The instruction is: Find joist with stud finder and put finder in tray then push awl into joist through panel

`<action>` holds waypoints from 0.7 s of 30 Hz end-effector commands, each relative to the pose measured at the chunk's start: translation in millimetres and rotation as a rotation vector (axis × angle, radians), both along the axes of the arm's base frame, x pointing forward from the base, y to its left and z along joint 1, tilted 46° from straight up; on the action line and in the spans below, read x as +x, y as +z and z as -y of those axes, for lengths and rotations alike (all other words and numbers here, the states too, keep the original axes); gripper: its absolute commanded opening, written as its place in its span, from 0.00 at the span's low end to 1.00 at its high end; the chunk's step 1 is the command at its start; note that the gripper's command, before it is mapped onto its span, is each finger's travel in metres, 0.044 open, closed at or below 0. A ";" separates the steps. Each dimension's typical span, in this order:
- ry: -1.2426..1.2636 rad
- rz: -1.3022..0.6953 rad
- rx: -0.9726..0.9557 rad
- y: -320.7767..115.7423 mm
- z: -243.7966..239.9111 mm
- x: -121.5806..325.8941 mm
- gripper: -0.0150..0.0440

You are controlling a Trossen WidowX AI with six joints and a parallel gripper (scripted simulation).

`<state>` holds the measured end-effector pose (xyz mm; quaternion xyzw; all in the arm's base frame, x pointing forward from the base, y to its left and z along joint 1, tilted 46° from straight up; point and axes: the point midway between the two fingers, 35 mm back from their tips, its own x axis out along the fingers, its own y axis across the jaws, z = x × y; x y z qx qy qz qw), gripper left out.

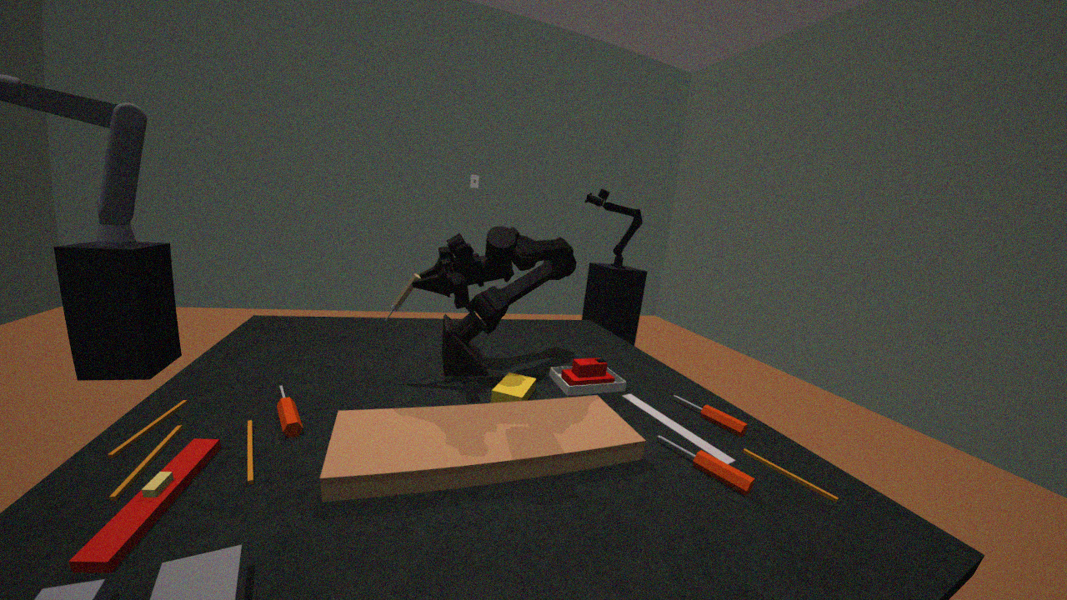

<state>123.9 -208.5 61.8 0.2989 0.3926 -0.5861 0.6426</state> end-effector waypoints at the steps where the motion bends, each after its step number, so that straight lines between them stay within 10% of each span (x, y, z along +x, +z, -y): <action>1: 0.059 0.036 0.037 -1.0 0.8 14.6 0.25; 21: 0.627 0.435 0.318 4.8 -20.5 133.8 0.25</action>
